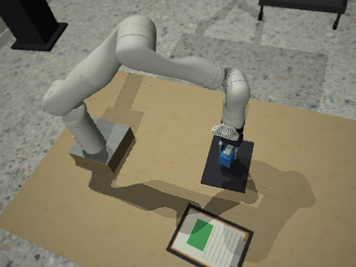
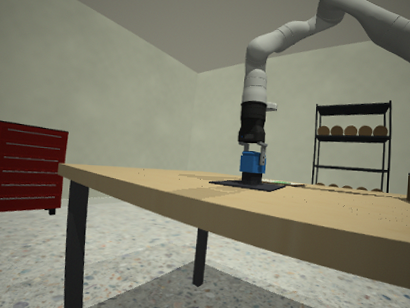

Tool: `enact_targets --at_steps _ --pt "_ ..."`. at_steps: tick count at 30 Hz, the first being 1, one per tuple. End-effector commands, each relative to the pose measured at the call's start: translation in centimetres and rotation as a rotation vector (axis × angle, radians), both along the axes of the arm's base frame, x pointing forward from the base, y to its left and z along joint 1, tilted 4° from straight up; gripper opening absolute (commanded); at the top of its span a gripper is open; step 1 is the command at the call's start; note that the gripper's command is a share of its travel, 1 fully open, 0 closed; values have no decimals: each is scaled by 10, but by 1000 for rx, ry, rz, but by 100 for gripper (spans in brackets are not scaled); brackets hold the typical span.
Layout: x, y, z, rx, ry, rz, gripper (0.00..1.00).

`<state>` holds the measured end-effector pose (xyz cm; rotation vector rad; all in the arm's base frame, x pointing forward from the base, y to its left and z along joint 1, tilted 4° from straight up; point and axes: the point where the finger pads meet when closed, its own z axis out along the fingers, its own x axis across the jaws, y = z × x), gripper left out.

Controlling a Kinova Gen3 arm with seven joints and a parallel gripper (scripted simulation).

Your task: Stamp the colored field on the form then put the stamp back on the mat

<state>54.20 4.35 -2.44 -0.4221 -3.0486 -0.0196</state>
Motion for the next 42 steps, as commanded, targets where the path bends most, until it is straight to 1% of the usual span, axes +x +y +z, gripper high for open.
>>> enact_targets --at_steps 1,42 --pt "1 0 0 0 -2 0 100" --pt "0 0 -5 0 -2 0 100"
